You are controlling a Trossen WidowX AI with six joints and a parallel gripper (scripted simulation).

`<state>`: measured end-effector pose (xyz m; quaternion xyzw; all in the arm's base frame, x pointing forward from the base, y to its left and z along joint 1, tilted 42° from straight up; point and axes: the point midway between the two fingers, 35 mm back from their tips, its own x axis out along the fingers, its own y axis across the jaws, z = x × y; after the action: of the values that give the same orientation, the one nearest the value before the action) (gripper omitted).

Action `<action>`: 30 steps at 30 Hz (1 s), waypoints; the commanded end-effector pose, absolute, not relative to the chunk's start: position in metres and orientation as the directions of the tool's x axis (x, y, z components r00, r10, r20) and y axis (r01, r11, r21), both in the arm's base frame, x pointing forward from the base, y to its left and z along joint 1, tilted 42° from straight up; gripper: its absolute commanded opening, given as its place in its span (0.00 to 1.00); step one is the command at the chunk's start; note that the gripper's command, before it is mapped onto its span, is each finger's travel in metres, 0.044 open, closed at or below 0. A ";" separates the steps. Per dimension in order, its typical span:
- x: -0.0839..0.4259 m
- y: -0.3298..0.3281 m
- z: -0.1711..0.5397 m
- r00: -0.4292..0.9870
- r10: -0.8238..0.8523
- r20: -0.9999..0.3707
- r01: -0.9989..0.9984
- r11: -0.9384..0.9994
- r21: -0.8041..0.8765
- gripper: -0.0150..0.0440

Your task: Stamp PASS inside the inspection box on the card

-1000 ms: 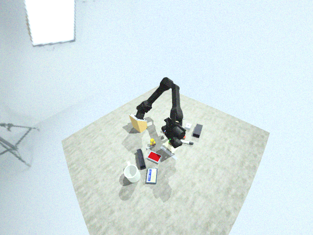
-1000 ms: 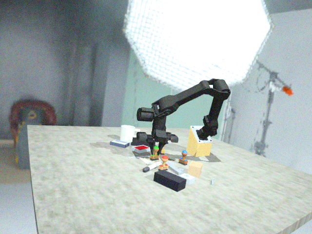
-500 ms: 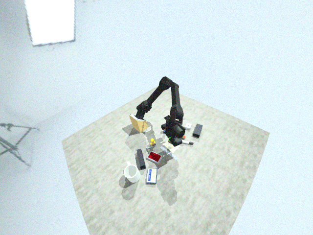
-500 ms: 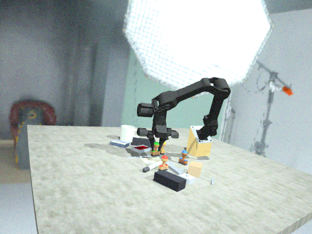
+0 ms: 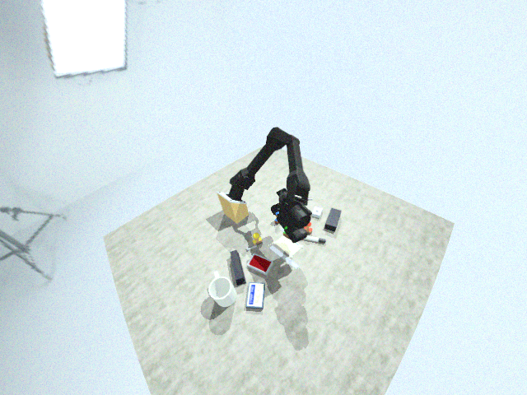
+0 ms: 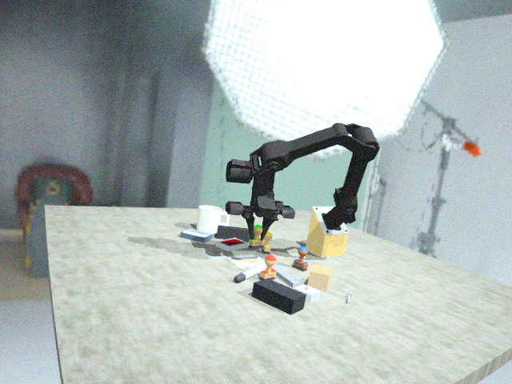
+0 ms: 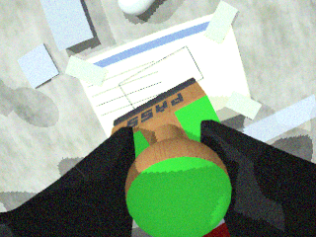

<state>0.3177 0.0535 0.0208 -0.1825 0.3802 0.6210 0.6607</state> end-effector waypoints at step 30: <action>0.373 -0.010 -0.008 -0.042 0.673 -0.738 -0.965 0.163 0.204 0.25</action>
<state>0.3666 -0.0001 0.0008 -0.1941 0.3737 0.6178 0.6641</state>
